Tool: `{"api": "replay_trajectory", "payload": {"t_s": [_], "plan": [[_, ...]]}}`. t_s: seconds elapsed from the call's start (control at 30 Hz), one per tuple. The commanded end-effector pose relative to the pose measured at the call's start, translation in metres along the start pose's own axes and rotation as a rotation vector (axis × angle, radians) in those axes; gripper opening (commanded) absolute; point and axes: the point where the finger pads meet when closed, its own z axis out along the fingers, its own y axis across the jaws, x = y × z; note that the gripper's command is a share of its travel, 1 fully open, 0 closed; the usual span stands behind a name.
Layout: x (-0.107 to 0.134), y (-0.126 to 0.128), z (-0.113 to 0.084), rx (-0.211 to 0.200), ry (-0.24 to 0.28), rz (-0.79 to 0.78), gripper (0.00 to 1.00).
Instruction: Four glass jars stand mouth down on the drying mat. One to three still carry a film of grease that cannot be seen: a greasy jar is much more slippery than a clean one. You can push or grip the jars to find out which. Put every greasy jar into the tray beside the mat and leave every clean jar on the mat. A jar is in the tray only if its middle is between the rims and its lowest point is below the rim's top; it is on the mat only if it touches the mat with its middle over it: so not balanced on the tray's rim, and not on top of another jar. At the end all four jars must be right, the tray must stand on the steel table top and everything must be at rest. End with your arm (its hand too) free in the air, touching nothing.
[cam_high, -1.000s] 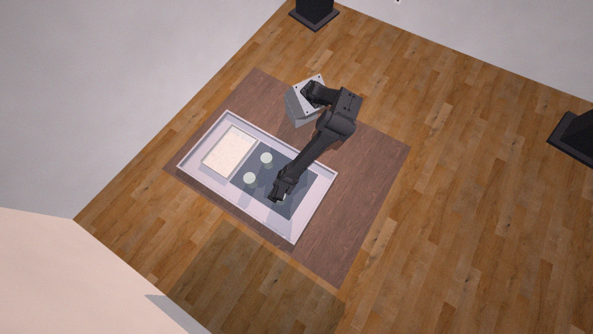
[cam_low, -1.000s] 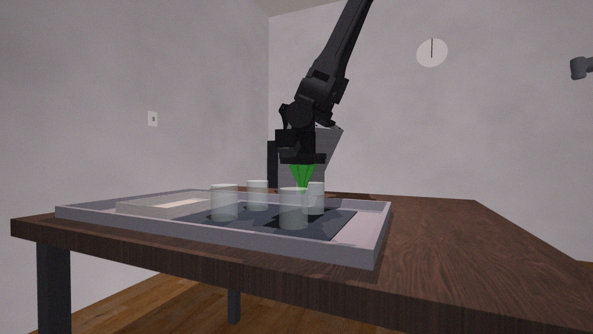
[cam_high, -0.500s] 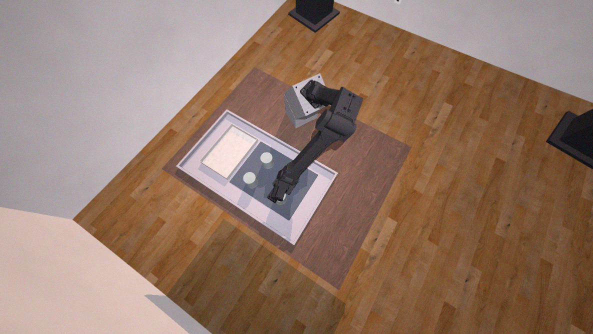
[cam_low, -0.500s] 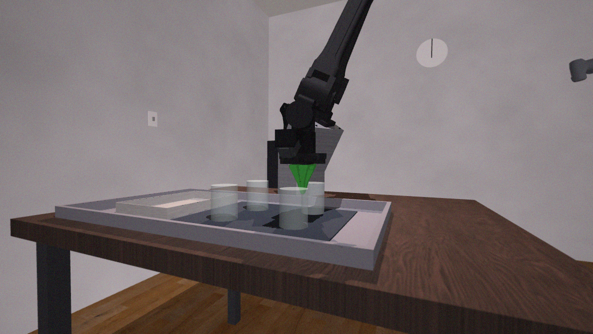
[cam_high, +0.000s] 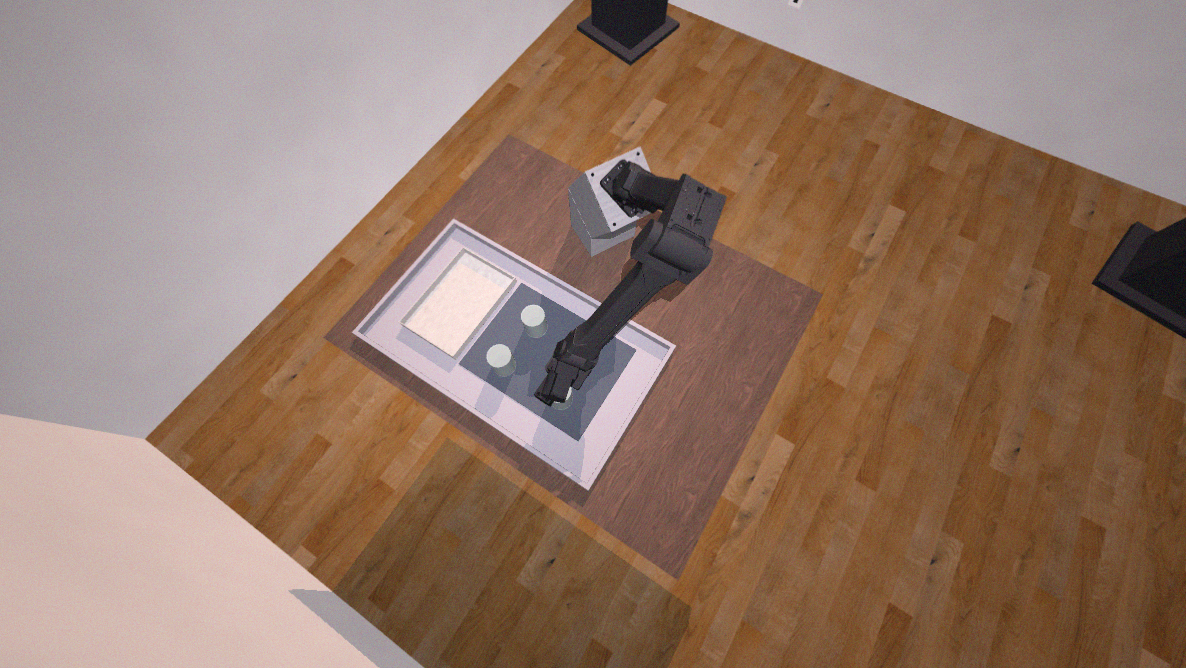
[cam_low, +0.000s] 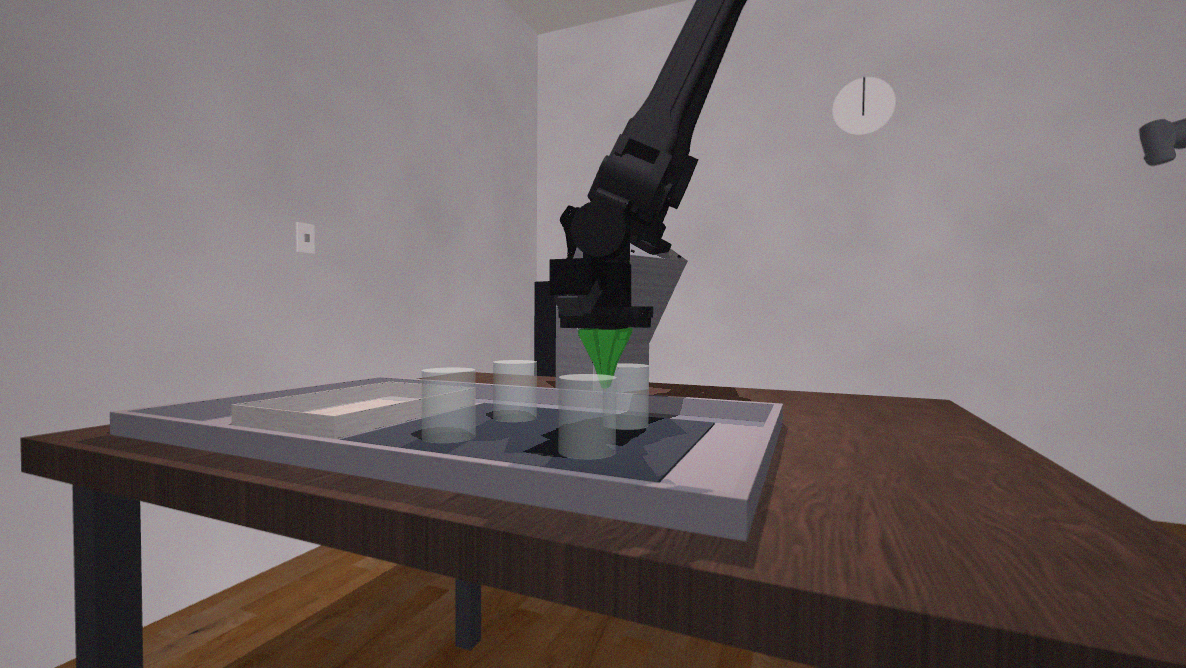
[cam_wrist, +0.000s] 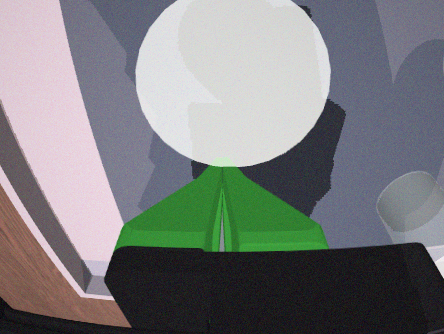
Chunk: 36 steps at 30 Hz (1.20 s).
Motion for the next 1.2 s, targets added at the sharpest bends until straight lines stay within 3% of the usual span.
{"api": "replay_trajectory", "payload": {"t_s": [0.0,1.17], "plan": [[-0.0239,0.0015,-0.0035,-0.007,-0.034,-0.009,0.0],[-0.028,0.0015,-0.0036,-0.007,-0.034,-0.009,0.0]]}}
